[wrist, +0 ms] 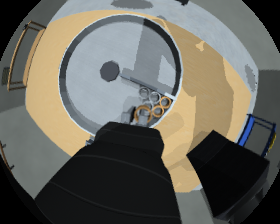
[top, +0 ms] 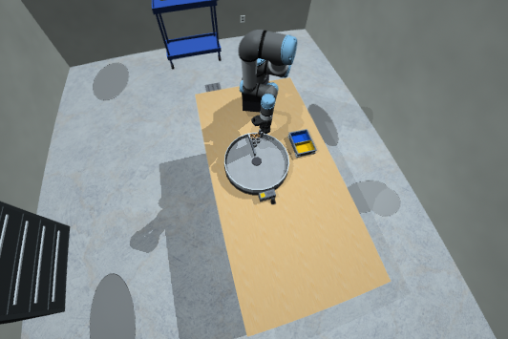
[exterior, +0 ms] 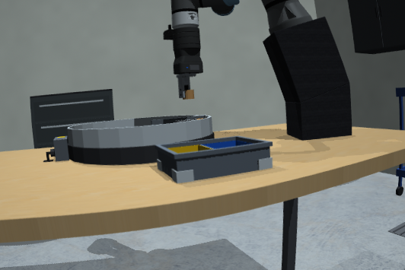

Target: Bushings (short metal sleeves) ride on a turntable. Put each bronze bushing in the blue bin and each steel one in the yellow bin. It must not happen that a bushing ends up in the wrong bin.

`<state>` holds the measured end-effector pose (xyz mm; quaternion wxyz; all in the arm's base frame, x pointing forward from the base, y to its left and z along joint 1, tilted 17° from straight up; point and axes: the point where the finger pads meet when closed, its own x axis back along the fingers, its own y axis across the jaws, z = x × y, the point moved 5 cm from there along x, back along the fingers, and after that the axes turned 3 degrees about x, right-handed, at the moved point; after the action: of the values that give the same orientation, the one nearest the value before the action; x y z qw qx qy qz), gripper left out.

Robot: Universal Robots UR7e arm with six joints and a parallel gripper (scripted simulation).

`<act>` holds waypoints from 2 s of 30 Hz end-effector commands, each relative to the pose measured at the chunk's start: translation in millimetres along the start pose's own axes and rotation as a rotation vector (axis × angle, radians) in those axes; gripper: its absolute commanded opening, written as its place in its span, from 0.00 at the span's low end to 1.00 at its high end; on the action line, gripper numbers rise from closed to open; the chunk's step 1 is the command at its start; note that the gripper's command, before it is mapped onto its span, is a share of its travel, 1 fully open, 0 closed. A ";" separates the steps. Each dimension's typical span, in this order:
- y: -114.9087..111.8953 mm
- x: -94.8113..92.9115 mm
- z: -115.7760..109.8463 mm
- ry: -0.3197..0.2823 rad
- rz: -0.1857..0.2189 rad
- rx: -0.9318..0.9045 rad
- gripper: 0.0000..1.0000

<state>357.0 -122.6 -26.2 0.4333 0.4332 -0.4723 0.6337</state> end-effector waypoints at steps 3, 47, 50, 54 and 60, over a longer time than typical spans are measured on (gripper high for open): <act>-15.9 0.1 -43.2 0.002 0.000 0.000 0.00; -91.4 0.6 -254.2 0.001 0.000 0.000 0.00; -91.4 0.6 -254.2 0.001 0.000 0.000 0.00; -91.4 0.6 -254.2 0.001 0.000 0.000 0.00; -91.1 0.8 -253.6 0.000 0.000 -0.001 0.00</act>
<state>408.4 140.7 -50.9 0.4339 0.4332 -0.4720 0.6335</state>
